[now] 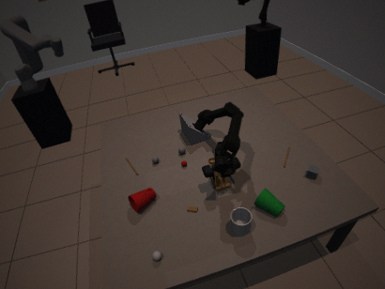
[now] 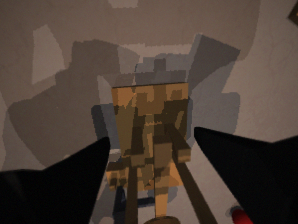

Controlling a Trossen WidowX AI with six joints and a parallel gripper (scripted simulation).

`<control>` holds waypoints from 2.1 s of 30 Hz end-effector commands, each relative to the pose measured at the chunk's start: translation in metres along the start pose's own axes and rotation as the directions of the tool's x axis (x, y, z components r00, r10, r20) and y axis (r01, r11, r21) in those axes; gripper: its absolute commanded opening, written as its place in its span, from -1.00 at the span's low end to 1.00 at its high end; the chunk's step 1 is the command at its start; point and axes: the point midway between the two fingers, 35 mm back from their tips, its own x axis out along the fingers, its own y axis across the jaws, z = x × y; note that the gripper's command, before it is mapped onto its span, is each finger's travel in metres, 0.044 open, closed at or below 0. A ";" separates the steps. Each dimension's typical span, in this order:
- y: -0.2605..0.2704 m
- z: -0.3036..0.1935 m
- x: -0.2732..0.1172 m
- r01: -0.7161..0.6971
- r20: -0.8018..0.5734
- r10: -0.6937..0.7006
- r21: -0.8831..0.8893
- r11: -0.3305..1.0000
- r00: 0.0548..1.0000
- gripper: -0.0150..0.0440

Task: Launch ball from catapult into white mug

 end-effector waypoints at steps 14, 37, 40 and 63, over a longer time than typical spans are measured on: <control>-0.005 -0.003 -0.079 0.007 0.032 -0.007 0.010 1.000 0.999 1.00; -0.005 -0.001 -0.027 0.000 0.026 -0.001 0.013 1.000 1.000 1.00; -0.005 -0.001 -0.022 0.000 0.026 0.000 0.013 1.000 1.000 1.00; -0.005 -0.001 0.015 -0.002 0.026 0.002 0.013 1.000 1.000 1.00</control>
